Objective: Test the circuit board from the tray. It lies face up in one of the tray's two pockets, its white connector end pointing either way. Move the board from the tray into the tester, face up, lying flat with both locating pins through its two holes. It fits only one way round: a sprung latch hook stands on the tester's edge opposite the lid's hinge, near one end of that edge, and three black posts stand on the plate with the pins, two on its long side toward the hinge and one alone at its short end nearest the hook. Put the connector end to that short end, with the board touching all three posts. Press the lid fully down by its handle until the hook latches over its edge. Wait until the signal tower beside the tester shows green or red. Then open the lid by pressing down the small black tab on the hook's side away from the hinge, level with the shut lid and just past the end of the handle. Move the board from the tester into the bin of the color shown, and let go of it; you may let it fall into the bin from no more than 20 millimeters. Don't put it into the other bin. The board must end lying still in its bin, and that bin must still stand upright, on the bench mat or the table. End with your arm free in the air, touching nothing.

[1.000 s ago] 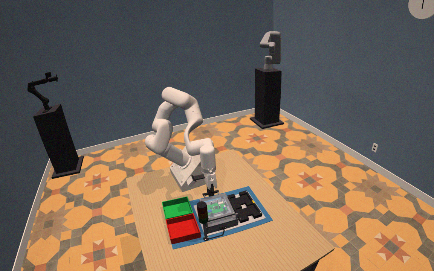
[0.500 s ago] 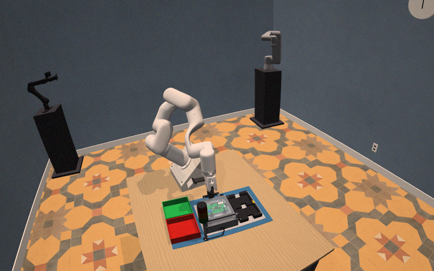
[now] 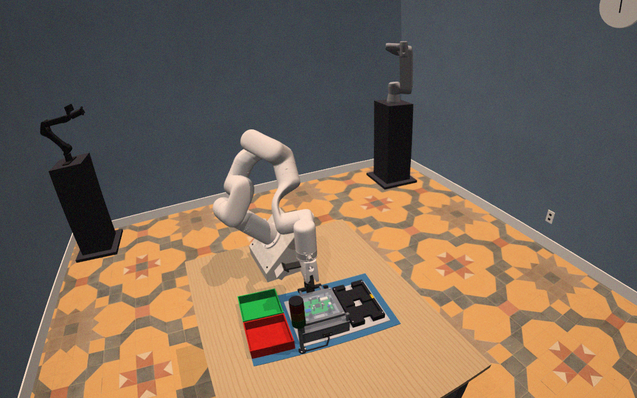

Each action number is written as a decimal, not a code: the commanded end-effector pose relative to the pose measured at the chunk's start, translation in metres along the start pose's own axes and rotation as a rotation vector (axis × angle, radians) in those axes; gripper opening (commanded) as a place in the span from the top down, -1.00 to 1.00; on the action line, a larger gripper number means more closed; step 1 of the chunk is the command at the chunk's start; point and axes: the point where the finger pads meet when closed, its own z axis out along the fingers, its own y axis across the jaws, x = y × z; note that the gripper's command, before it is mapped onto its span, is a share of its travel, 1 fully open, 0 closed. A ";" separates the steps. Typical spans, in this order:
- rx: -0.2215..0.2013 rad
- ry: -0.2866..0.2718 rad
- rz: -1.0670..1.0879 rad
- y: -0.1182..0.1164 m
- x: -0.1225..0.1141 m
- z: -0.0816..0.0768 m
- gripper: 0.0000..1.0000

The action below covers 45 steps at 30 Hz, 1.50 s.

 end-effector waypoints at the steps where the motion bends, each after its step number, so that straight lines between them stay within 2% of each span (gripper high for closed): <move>1: 0.002 -0.002 -0.001 -0.001 -0.001 0.000 1.00; 11: 0.002 -0.002 -0.001 -0.001 -0.001 0.000 1.00; 12: 0.002 -0.002 -0.001 -0.001 -0.001 0.000 0.56; 45: 0.002 -0.002 -0.001 -0.001 -0.001 0.000 0.56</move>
